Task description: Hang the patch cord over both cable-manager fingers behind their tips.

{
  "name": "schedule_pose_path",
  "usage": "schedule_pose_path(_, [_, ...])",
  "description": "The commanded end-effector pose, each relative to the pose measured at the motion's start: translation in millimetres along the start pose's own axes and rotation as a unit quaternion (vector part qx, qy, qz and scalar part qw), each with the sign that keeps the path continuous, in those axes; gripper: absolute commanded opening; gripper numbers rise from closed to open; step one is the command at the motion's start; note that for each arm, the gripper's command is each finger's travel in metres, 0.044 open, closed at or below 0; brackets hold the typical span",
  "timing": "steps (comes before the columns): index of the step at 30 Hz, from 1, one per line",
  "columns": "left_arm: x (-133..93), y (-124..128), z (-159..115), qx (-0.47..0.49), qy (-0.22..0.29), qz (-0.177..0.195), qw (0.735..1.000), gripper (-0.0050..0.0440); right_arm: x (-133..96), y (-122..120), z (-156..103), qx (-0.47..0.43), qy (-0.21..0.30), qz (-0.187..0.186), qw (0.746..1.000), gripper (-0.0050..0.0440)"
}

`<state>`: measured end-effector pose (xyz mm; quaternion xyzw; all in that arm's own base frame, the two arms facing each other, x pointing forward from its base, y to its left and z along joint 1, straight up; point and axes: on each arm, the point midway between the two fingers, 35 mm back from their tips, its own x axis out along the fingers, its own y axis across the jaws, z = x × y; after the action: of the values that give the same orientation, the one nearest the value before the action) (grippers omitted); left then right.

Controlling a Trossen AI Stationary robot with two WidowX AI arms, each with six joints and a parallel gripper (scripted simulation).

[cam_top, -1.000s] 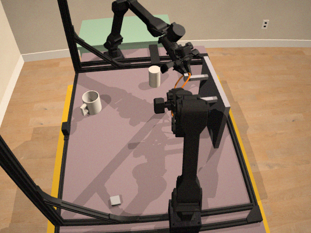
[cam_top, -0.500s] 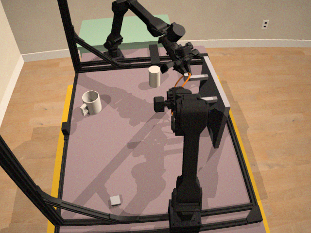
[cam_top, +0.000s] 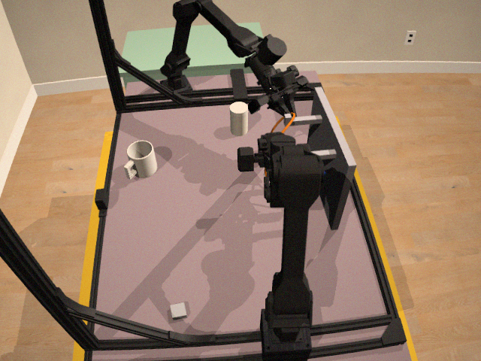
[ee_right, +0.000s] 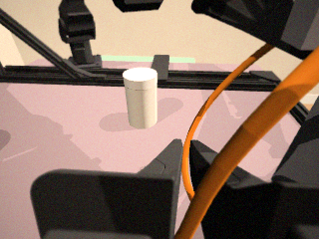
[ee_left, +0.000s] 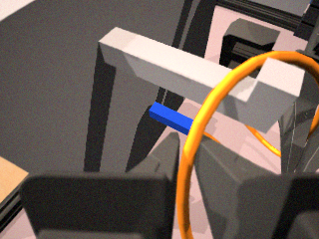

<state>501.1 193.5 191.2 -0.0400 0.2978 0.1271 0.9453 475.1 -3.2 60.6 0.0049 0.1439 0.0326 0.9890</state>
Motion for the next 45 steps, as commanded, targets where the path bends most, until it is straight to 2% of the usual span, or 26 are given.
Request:
schedule_pose_path(1, [-7.4, 0.4, 10.4, 0.002, -0.014, 0.001, 1.0, 0.004, 0.3, 0.9, 22.9, 0.002, -0.022, -0.002, 1.0, 0.0025])
schedule_pose_path(10, [-7.4, 0.4, 10.4, 0.002, -0.014, 0.001, 1.0, 0.004, 2.1, 0.7, 25.5, 0.006, -0.017, -0.007, 1.0, 0.0025])
schedule_pose_path(11, [-7.4, 0.4, 10.4, 0.002, -0.014, 0.001, 1.0, 0.004, 0.8, 0.3, 18.8, 0.008, -0.008, -0.009, 1.0, 0.0025])
schedule_pose_path(13, [-7.4, 0.4, 10.4, 0.002, -0.014, 0.001, 1.0, 0.004, 2.9, 0.5, 26.7, 0.009, -0.015, -0.01, 1.0, 0.0025])
schedule_pose_path(45, [-7.4, 0.4, 10.4, 0.002, -0.014, 0.001, 1.0, 0.004, 9.5, -0.6, 41.4, 0.033, 0.011, -0.039, 0.999, 0.0025])
